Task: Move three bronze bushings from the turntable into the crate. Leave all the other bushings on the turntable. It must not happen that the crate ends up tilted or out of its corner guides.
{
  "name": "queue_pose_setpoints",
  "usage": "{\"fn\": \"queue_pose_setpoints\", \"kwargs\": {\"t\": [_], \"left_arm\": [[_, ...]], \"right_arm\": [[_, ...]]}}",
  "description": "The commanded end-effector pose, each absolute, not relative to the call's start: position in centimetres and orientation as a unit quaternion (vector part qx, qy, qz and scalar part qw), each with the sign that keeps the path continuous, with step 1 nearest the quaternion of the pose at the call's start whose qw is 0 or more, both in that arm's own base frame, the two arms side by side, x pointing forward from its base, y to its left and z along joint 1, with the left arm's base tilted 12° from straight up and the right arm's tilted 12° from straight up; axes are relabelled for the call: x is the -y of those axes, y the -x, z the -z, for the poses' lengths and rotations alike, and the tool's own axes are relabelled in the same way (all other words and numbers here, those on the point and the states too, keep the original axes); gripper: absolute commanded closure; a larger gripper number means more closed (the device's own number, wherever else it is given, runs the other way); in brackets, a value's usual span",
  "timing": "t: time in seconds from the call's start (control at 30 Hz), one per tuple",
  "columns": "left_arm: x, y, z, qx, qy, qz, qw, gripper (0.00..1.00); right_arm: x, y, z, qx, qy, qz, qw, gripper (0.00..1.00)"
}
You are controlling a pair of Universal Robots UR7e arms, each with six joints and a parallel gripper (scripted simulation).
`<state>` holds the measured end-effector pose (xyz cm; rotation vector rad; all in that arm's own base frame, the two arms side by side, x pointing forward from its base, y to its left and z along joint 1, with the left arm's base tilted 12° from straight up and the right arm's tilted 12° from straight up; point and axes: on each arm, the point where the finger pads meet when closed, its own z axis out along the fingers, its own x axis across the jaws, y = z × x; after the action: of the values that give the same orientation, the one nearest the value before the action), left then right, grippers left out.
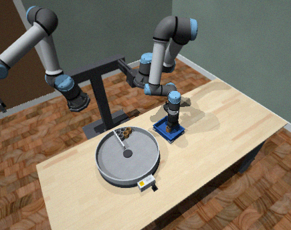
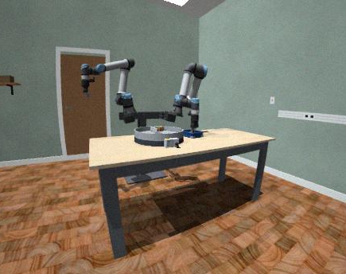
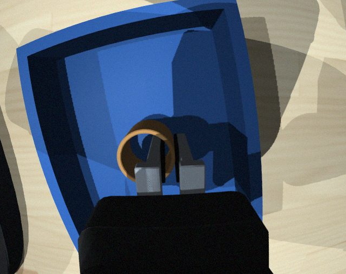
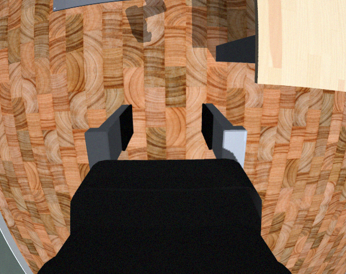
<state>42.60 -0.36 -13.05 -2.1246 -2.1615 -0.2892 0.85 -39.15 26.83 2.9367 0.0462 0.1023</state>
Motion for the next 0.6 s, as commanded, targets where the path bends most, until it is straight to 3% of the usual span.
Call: {"fn": "queue_pose_setpoints", "kwargs": {"t": [0.0,0.17,0.2,0.57], "left_arm": [[0.37,-42.82,13.01,0.71,0.697,0.096,0.047,1.0],[0.37,-42.82,13.01,0.71,0.697,0.096,0.047,1.0],[0.37,-42.82,13.01,0.71,0.697,0.096,0.047,0.62],[0.37,-42.82,13.01,0.71,0.697,0.096,0.047,0.62]], "right_arm": [[39.07,-0.76,-26.81,-0.015,-0.994,-0.035,0.101,0.0],[39.07,-0.76,-26.81,-0.015,-0.994,-0.035,0.101,0.0],[39.07,-0.76,-26.81,-0.015,-0.994,-0.035,0.101,0.0],[39.07,-0.76,-26.81,-0.015,-0.994,-0.035,0.101,0.0]]}}
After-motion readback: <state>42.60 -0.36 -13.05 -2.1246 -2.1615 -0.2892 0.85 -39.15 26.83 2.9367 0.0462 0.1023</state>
